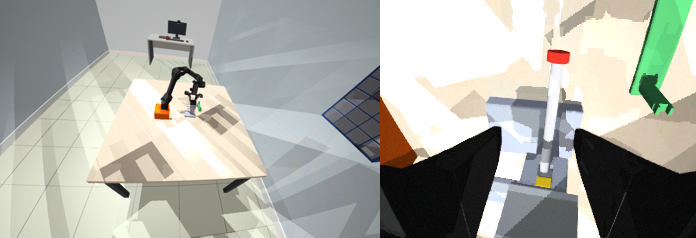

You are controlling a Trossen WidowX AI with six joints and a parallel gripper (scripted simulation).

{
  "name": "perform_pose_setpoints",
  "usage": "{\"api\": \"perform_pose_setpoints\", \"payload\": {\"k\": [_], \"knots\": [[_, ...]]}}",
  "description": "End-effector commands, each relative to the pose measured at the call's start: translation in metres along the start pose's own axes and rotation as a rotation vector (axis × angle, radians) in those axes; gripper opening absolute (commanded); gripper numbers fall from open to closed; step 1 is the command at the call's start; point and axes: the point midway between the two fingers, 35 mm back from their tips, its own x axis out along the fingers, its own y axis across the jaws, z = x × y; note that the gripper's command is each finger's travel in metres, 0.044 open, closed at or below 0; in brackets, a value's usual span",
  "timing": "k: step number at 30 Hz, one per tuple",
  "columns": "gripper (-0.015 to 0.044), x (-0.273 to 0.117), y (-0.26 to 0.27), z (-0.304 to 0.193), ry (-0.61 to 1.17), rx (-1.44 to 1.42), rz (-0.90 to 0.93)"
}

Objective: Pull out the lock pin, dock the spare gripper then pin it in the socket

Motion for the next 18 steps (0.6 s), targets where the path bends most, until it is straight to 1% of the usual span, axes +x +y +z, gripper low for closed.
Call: {"api": "perform_pose_setpoints", "payload": {"k": [1, 11, 12, 18], "knots": [[0.02, -0.01, 0.001, 0.004, -0.002, 0.0, 0.0], [0.02, -0.026, 0.002, 0.01, 0.004, -0.003, 0.0], [0.0226, -0.019, 0.002, 0.007, 0.006, -0.004, 0.0], [0.0384, -0.019, 0.002, 0.007, 0.006, -0.004, 0.0]]}}
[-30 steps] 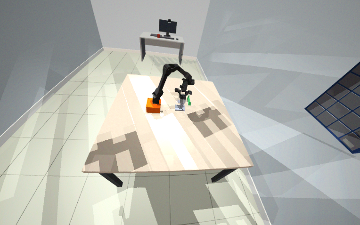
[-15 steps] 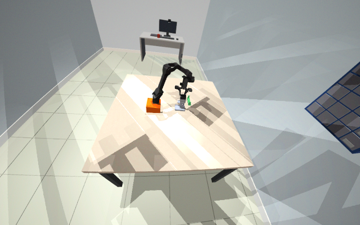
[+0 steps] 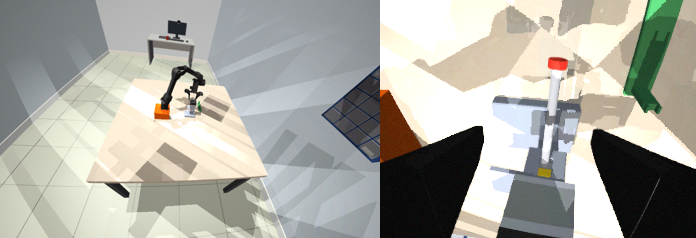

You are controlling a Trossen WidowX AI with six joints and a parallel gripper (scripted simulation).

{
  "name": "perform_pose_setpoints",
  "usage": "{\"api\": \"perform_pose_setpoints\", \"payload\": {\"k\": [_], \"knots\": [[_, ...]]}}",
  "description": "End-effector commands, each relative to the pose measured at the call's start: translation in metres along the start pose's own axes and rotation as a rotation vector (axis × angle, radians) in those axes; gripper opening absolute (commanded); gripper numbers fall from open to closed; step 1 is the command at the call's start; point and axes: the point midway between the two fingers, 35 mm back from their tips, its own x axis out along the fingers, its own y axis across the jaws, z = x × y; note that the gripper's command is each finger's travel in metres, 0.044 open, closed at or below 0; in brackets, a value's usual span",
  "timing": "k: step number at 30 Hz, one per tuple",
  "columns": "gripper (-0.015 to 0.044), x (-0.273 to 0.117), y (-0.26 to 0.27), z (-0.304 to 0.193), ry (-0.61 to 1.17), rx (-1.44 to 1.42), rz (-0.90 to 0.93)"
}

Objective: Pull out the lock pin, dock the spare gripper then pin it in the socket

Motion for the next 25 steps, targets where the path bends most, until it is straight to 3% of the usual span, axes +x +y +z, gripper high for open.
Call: {"api": "perform_pose_setpoints", "payload": {"k": [1, 3, 25], "knots": [[0.041, 0.0003, -0.0004, 0.0001, -0.002, -0.002, -0.002], [0.044, 0.0003, -0.0004, 0.0001, -0.002, -0.002, -0.002], [0.044, 0.0003, -0.0004, 0.0001, -0.002, -0.002, -0.002]]}}
